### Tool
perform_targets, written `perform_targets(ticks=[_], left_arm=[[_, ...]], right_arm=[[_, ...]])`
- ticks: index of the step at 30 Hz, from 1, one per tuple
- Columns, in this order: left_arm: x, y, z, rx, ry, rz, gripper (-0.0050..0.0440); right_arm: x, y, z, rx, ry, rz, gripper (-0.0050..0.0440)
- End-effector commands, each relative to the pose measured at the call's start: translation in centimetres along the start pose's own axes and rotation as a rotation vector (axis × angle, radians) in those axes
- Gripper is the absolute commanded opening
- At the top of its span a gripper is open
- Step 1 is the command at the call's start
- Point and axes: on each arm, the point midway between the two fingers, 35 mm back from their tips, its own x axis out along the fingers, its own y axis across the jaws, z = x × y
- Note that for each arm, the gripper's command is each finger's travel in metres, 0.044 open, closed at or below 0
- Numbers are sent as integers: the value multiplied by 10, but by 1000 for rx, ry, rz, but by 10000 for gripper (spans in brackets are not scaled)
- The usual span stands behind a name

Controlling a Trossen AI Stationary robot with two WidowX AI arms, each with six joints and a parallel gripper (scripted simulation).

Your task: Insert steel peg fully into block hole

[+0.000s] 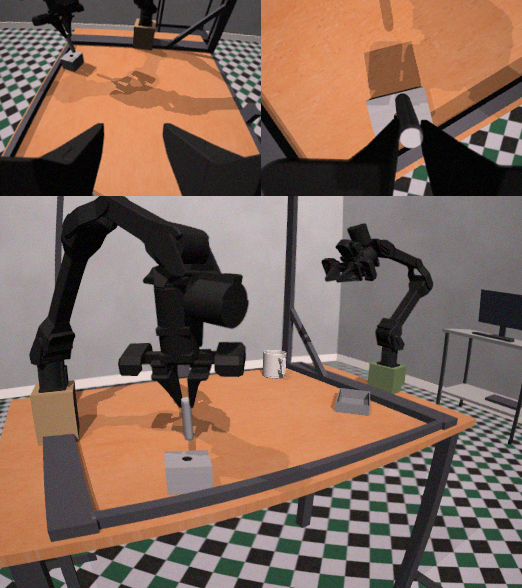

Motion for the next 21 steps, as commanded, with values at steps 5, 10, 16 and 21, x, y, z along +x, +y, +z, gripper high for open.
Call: perform_targets(ticks=[5,10,16,21], left_arm=[[-11,2,8,12,8,-28,200],[-6,4,17,8,6,-21,200],[20,15,59,-14,1,15,200],[61,36,107,-42,-16,62,200]], right_arm=[[-29,-7,4,-20,30,-57,-50],[-32,-7,5,-20,30,-57,-50],[-25,-3,7,-16,87,-35,-50],[-23,-3,6,-18,205,-38,-50]])
